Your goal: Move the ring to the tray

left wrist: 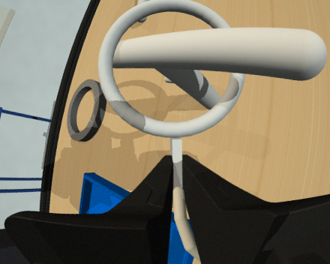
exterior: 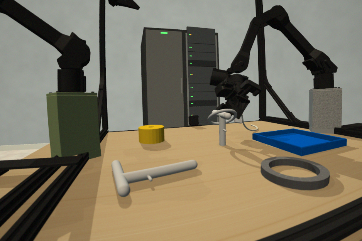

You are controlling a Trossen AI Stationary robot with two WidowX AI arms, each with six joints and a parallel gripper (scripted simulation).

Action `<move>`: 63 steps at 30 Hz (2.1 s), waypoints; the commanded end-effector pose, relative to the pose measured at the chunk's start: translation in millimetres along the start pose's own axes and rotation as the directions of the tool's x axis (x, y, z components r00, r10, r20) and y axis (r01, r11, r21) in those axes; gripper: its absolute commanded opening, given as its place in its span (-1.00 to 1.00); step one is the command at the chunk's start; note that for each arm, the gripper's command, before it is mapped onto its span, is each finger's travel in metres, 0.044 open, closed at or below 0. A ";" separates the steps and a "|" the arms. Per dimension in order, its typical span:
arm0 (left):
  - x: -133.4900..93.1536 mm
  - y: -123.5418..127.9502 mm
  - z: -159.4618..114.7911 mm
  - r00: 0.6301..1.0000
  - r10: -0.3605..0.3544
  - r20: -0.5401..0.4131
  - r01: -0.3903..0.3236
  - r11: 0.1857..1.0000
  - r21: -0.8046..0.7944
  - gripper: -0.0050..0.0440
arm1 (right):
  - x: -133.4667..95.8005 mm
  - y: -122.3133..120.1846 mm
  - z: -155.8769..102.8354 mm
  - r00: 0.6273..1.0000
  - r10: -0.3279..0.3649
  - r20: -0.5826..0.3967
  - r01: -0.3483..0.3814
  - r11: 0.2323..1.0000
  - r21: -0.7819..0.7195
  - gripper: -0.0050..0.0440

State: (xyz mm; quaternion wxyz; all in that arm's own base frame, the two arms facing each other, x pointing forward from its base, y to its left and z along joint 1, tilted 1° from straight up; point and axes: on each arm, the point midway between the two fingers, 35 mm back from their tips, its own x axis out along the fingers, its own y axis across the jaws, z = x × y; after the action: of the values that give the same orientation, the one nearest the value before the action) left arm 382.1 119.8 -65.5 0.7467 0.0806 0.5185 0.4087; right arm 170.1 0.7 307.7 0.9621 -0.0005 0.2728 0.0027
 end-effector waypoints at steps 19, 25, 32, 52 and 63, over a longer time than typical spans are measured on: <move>-2.1 -15.2 -2.5 0.995 0.093 0.034 -0.094 0.995 0.025 -0.80 | 0.1 -0.7 -0.4 1.000 -0.005 -0.001 0.005 1.000 0.003 0.84; -3.7 -19.4 -3.4 0.991 0.124 0.046 -0.125 0.992 0.034 -0.80 | 0.1 -0.7 -0.4 1.000 -0.005 -0.001 0.005 1.000 0.003 0.84; -4.2 -24.5 -5.0 0.986 0.154 0.059 -0.157 0.987 0.043 -0.80 | 0.1 -0.7 -0.4 1.000 -0.005 -0.001 0.005 1.000 0.003 0.84; -7.6 -37.4 -8.5 0.965 0.242 0.099 -0.249 0.966 0.069 -0.80 | 0.1 -0.7 -0.4 1.000 -0.005 -0.001 0.005 1.000 0.003 0.84; -9.5 -45.9 -10.8 0.946 0.298 0.126 -0.309 0.947 0.083 -0.80 | 0.1 -0.7 -0.4 1.000 -0.005 -0.001 0.005 1.000 0.003 0.84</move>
State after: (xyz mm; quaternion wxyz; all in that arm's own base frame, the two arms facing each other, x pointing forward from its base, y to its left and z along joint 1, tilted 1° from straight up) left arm 394.0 82.7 -86.5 0.7012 0.2121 0.4820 0.4806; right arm 170.1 0.7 307.6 0.9620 -0.0005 0.2729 0.0027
